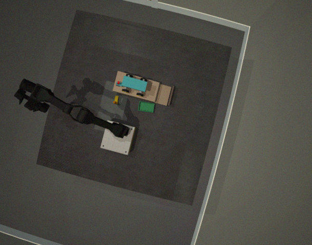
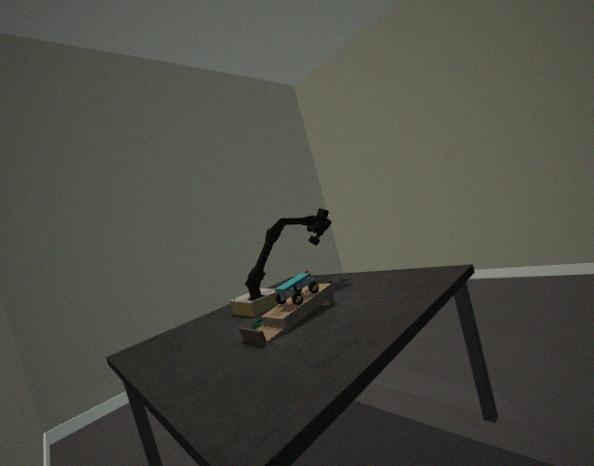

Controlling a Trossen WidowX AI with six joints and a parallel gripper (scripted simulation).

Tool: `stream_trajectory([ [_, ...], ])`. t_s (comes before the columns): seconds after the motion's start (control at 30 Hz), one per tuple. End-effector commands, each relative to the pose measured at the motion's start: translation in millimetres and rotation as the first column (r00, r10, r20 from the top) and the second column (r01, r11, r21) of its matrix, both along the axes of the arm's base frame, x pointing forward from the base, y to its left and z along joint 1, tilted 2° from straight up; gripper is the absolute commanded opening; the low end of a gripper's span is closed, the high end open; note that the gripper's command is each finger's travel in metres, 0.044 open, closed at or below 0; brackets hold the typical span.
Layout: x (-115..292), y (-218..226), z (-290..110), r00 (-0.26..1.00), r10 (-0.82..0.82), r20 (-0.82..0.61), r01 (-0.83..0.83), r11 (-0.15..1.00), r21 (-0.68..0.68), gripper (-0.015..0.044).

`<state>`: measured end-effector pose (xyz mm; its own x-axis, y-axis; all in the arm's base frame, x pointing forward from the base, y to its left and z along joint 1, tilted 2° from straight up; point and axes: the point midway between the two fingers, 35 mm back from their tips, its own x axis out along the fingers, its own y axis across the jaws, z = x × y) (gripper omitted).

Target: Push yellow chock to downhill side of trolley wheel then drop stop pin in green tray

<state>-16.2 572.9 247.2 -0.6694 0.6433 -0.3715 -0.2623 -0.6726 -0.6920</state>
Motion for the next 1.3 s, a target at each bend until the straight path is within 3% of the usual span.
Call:
stream_trajectory([
  [0.0, 1.1, -0.4, -0.3, 1.0, -0.007, -0.004, 0.007, 1.0, -0.008, 0.0374],
  [0.23, 43.3, -20.4, -11.5, 0.948, -0.287, -0.14, 0.234, 0.922, -0.309, 0.019],
  [0.43, 80.4, -45.2, -23.5, 0.8, -0.567, -0.194, 0.379, 0.73, -0.57, 0.019],
  [0.63, 113.9, -75.5, -36.4, 0.566, -0.807, -0.171, 0.427, 0.464, -0.776, 0.019],
  [0.97, 159.9, -136.3, -59.5, 0.054, -0.998, 0.017, 0.279, -0.001, -0.96, 0.019],
  [1.27, 189.1, -199.7, -81.1, -0.398, -0.876, 0.273, -0.036, -0.282, -0.959, 0.019],
])
